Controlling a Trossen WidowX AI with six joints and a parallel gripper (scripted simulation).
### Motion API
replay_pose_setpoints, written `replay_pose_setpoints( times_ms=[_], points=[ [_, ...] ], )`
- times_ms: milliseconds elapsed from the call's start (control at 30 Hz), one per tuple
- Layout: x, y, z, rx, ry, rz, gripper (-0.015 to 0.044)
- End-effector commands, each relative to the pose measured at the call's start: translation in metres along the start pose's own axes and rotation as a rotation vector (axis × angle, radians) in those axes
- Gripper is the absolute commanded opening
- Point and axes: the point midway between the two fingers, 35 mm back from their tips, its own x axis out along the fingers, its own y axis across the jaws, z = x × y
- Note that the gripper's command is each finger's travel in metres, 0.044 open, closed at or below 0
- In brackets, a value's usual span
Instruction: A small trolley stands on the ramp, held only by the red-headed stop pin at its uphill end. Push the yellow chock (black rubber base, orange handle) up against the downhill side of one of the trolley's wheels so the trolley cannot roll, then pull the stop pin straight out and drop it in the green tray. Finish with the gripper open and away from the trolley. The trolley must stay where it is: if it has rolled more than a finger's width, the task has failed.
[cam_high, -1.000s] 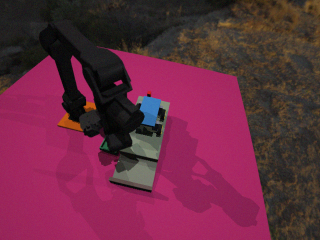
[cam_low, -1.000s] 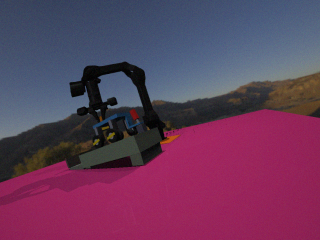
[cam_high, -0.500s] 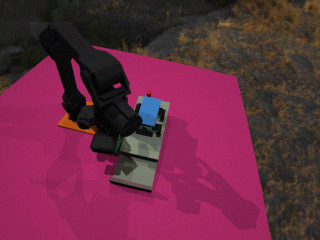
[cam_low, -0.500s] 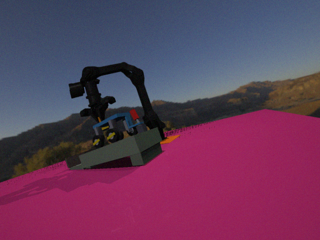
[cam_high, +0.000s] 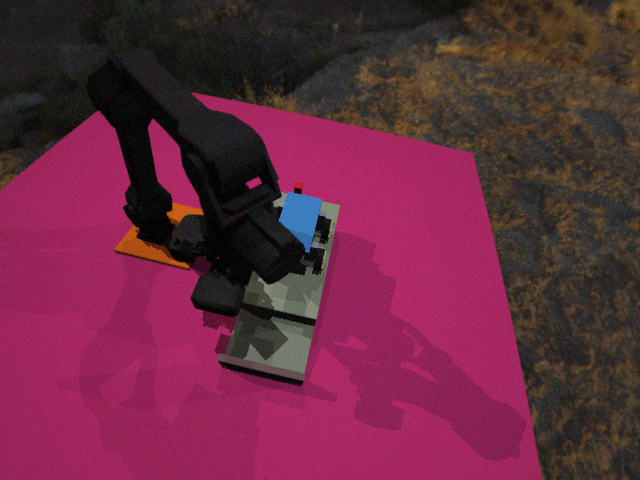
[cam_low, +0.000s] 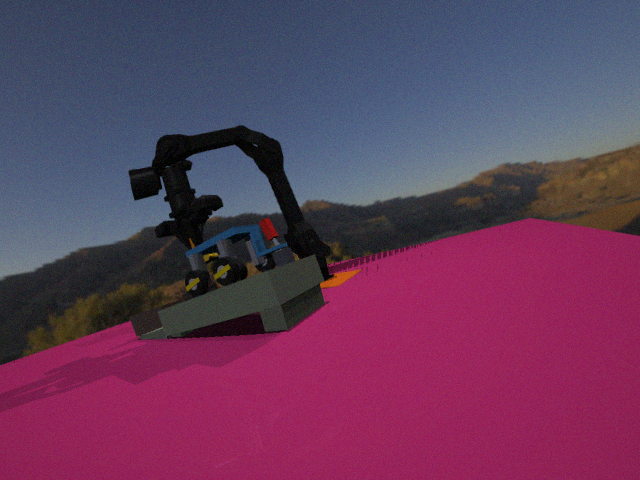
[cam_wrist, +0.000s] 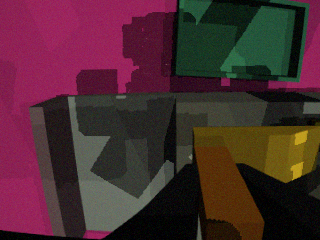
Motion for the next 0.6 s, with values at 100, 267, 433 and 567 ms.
replay_pose_setpoints(
  times_ms=[100,267,433,567],
  points=[
    [0.001,0.001,-0.008,0.005,0.011,0.002,0.0],
    [0.013,0.001,-0.008,0.005,0.011,0.002,0.0],
    [0.027,0.001,-0.008,0.005,0.011,0.002,0.0],
    [0.038,0.001,-0.008,0.005,0.011,0.002,0.0]
  ],
)
